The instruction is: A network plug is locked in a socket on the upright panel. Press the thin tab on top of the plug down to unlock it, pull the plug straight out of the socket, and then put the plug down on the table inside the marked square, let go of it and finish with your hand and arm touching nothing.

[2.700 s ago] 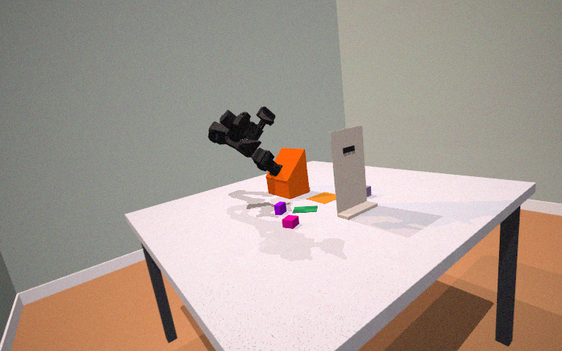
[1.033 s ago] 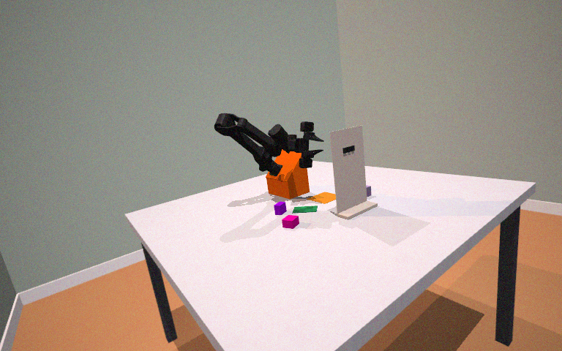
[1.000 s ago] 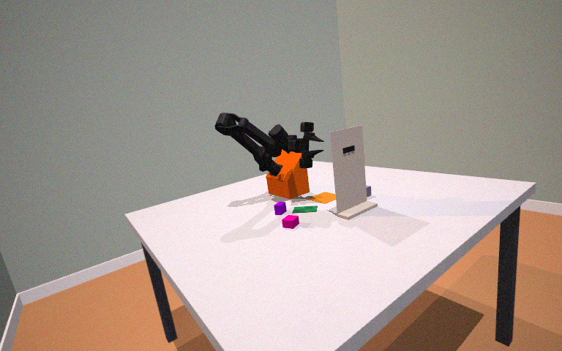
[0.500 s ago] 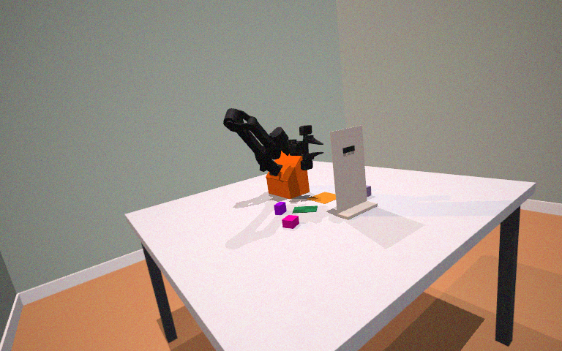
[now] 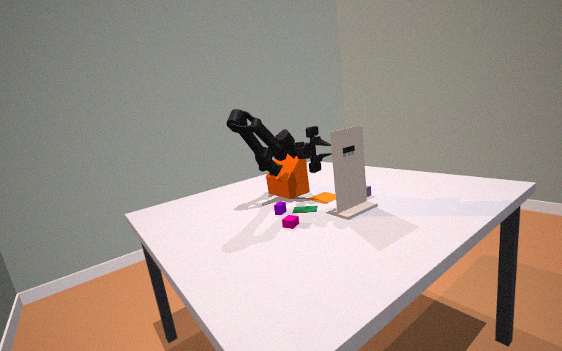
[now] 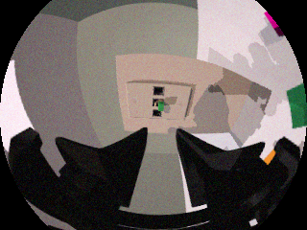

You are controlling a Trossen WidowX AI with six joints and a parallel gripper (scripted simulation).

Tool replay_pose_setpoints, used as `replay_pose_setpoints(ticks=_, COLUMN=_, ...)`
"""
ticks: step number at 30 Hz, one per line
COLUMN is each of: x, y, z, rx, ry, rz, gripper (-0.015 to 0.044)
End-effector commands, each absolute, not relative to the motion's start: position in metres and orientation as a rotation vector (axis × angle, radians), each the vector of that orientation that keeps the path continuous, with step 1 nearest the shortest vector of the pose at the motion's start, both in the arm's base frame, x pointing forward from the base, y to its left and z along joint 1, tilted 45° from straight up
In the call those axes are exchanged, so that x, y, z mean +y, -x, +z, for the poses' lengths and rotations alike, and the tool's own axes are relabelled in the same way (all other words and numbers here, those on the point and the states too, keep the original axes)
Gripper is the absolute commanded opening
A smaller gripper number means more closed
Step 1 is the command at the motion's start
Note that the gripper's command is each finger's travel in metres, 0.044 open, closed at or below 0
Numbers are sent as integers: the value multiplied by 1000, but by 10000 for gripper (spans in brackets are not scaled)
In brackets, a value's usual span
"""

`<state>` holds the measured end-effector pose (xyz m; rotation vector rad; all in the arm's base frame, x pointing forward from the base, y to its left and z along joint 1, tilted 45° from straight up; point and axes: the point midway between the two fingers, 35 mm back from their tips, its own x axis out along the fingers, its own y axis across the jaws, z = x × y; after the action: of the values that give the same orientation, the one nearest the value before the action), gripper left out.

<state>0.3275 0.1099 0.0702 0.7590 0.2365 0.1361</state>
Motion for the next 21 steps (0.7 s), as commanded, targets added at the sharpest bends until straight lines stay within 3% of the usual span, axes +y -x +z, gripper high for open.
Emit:
replay_pose_setpoints(ticks=1, x=110, y=-337, z=71, rx=236, ry=-774, rz=149, gripper=156)
replay_pose_setpoints(ticks=21, x=112, y=-365, z=72, rx=235, ry=-774, rz=149, gripper=156)
